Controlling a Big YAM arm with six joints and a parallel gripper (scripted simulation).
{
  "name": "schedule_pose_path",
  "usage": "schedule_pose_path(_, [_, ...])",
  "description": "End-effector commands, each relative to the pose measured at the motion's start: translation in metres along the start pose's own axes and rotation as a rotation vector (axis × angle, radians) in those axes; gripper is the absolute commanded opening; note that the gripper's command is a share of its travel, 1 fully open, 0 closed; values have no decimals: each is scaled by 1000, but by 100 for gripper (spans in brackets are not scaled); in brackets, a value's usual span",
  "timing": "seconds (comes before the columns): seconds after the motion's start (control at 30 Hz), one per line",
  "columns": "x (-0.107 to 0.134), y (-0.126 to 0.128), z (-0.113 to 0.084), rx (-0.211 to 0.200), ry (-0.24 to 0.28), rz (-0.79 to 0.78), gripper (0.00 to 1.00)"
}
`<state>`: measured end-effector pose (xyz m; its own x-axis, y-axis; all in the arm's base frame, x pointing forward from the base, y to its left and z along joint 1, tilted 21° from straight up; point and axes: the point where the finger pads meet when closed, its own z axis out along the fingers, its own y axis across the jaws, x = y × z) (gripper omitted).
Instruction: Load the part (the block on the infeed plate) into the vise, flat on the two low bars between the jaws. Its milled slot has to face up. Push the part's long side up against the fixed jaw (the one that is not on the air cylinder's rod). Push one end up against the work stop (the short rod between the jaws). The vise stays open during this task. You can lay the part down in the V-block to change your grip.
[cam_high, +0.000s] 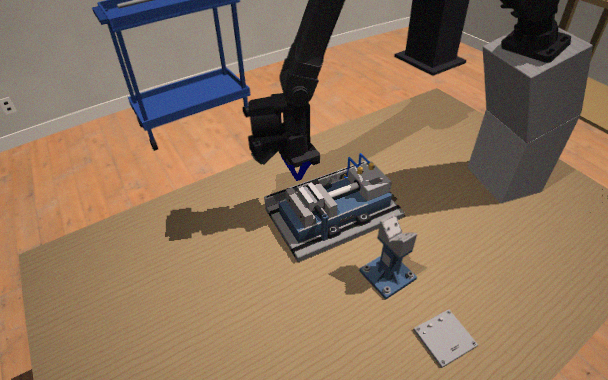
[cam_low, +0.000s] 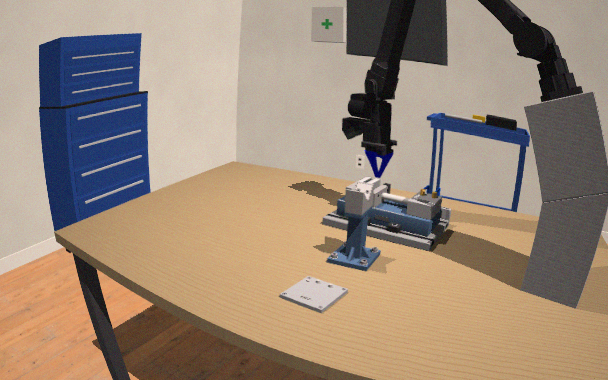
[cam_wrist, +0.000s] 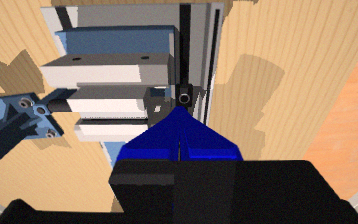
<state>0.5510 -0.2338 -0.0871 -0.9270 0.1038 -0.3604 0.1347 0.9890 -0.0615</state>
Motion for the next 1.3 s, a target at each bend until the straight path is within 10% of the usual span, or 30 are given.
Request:
schedule_pose_path(0.0, [-10,-8,-1,-1,-6,-11,0])
schedule_pose_path(1.27, [-4,-9,-60,3,-10,-6,0])
